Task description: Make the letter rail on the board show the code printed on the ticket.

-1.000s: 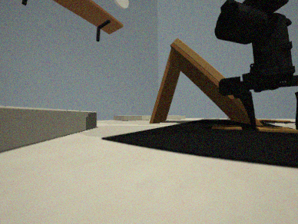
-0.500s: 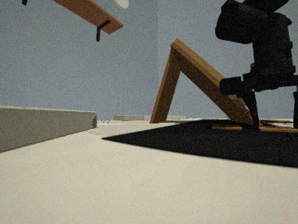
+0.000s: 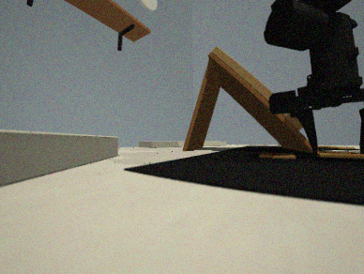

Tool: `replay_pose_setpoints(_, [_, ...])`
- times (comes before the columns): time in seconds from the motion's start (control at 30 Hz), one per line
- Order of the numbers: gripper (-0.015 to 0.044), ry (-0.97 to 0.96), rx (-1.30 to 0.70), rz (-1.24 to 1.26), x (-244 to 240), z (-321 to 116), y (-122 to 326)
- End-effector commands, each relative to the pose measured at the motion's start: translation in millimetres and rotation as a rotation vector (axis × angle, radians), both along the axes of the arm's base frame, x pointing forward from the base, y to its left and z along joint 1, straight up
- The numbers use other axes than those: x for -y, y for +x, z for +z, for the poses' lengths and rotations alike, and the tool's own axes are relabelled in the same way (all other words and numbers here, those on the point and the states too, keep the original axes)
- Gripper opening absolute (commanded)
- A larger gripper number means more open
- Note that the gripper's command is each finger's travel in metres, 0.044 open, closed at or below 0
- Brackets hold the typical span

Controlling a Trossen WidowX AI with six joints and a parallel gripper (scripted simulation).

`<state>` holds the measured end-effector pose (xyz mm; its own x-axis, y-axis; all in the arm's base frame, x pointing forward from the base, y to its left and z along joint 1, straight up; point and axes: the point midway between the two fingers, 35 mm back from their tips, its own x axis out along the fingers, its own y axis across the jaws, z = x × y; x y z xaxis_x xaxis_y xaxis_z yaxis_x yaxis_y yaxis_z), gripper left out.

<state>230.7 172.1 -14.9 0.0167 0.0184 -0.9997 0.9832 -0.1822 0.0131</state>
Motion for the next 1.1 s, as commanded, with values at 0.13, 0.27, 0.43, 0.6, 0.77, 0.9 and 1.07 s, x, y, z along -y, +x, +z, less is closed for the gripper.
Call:
replay_pose_setpoints(0.13, [0.0,0.0,0.006,-0.004,0.1,4.6,-0.4])
replay_pose_setpoints(0.27, [0.0,0.0,0.006,-0.004,0.2,5.9,-0.9])
replay_pose_setpoints(0.43, [0.0,0.0,0.006,-0.004,0.3,7.4,-1.5])
replay_pose_setpoints(0.6, [0.0,0.0,0.006,-0.004,0.5,8.9,-2.1])
replay_pose_setpoints(0.77, [0.0,0.0,0.006,-0.004,0.7,10.4,-2.7])
replay_pose_setpoints(0.9, [0.0,0.0,0.006,-0.004,0.8,11.6,-3.2])
replay_pose_setpoints(1.07, [0.0,0.0,0.006,-0.004,1.0,13.0,-3.8])
